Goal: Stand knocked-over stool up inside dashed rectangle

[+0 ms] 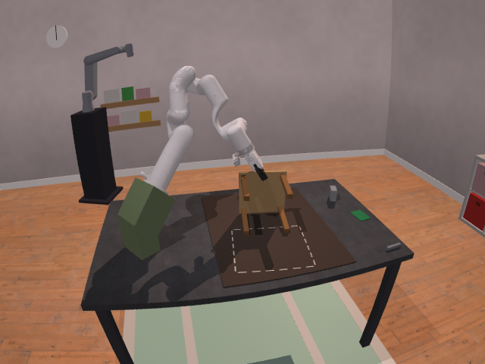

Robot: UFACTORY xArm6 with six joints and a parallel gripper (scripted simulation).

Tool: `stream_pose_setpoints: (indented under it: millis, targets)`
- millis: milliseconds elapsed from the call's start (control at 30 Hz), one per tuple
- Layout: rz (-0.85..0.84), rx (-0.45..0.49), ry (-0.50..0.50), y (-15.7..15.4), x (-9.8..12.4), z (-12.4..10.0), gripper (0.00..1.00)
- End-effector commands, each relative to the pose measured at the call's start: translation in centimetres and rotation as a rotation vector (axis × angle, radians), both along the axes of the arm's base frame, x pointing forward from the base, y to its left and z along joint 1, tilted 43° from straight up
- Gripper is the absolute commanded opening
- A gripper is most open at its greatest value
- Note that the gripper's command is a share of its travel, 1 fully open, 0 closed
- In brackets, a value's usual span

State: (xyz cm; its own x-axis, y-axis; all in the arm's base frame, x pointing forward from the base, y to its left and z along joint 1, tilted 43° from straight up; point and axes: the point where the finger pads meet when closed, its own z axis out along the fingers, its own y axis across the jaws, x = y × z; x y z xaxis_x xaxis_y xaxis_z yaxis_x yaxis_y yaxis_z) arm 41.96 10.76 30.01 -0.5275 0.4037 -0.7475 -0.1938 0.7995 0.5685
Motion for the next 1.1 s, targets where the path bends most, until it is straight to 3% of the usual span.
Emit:
stream_pose_setpoints:
  millis: [0, 1067]
  targets:
    - [0.012, 0.019, -0.003, -0.7, -0.1, 0.1, 0.21]
    - [0.139, 0.251, -0.036, -8.3, -0.9, -0.4, 0.21]
